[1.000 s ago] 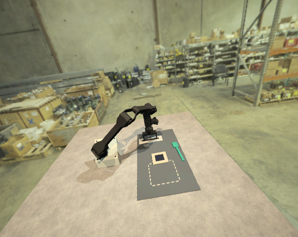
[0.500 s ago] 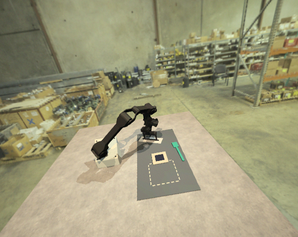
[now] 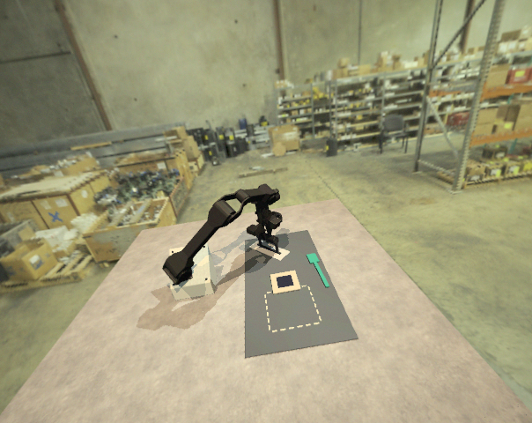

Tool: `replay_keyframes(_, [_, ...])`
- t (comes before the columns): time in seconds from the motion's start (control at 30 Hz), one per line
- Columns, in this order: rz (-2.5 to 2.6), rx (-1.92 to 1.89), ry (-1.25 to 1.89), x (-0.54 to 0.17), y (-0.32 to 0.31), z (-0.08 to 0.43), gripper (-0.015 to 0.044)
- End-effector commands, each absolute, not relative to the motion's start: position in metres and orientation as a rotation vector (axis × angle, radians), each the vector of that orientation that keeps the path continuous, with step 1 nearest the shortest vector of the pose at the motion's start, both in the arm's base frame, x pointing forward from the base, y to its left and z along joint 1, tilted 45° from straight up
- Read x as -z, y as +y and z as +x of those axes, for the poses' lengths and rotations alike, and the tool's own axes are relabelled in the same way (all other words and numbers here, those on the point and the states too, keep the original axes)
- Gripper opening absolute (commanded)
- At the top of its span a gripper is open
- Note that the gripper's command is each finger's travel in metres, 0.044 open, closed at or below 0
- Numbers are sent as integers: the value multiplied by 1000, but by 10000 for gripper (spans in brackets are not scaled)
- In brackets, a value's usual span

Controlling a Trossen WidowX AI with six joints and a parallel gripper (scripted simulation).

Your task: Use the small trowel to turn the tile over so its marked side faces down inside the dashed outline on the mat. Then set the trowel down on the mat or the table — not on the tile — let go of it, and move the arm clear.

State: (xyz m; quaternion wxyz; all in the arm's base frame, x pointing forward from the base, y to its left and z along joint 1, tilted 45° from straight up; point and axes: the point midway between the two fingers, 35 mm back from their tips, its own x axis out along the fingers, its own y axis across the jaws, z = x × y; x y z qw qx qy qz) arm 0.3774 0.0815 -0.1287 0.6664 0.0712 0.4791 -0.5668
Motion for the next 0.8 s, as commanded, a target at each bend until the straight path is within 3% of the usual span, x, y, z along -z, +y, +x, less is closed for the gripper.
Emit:
replay_keyframes(0.0, [195, 1307, 1057, 130, 80, 377, 130])
replay_keyframes(0.13, [195, 1307, 1057, 130, 80, 377, 130])
replay_keyframes(0.33, [195, 1307, 1057, 130, 80, 377, 270])
replay_keyframes(0.77, [195, 1307, 1057, 130, 80, 377, 270])
